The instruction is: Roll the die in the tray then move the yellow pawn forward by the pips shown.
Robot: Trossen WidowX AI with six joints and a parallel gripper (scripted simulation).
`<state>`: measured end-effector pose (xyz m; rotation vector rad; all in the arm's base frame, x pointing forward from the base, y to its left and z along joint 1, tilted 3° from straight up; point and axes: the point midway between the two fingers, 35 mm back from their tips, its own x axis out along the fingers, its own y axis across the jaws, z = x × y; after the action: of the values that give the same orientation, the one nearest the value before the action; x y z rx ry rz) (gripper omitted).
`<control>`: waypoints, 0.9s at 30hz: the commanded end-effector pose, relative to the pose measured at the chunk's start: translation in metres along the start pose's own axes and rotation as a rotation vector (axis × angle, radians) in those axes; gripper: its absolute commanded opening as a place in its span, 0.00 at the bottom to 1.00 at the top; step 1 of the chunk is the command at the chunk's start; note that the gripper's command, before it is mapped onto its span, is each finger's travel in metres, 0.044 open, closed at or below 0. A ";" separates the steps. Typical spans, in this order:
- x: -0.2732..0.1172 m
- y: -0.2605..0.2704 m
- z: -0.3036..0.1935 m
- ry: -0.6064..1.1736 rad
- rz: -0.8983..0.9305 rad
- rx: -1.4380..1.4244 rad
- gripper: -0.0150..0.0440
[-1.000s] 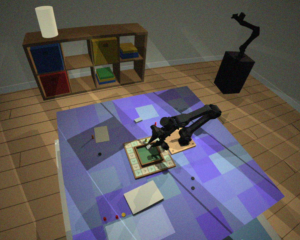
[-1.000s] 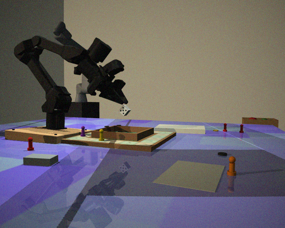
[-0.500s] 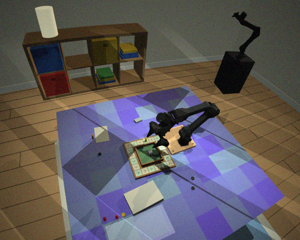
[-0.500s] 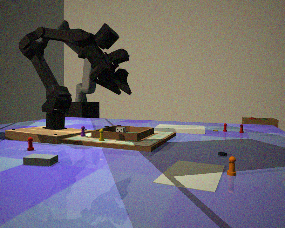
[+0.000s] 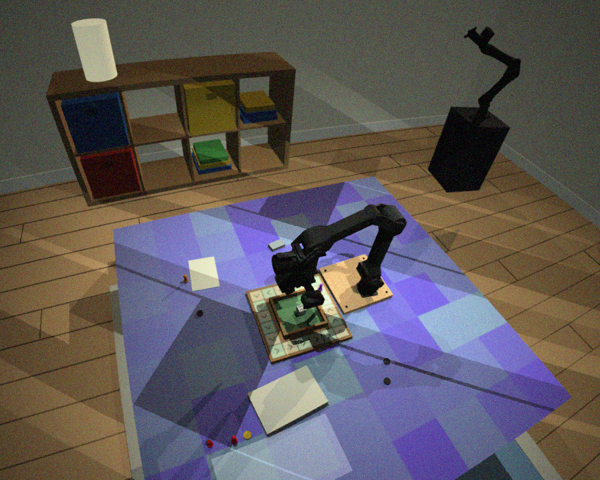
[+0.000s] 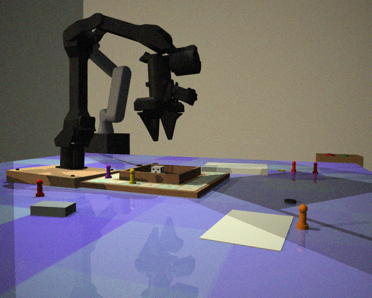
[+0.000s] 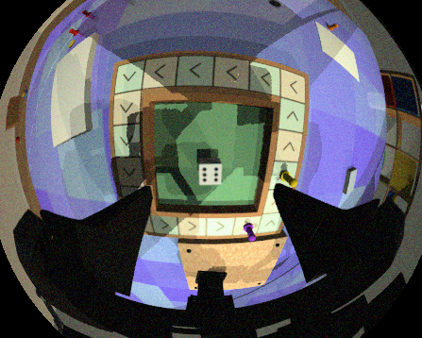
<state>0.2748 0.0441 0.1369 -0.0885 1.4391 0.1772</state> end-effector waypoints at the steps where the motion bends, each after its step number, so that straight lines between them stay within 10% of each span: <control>1: -0.002 -0.002 -0.001 -0.012 -0.001 0.001 0.96; 9: 0.023 -0.097 -0.023 0.059 -0.017 0.020 0.60; 27: 0.043 -0.113 -0.030 0.072 -0.014 0.024 0.59</control>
<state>0.2715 -0.0696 0.0913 -0.0871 1.5031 0.1386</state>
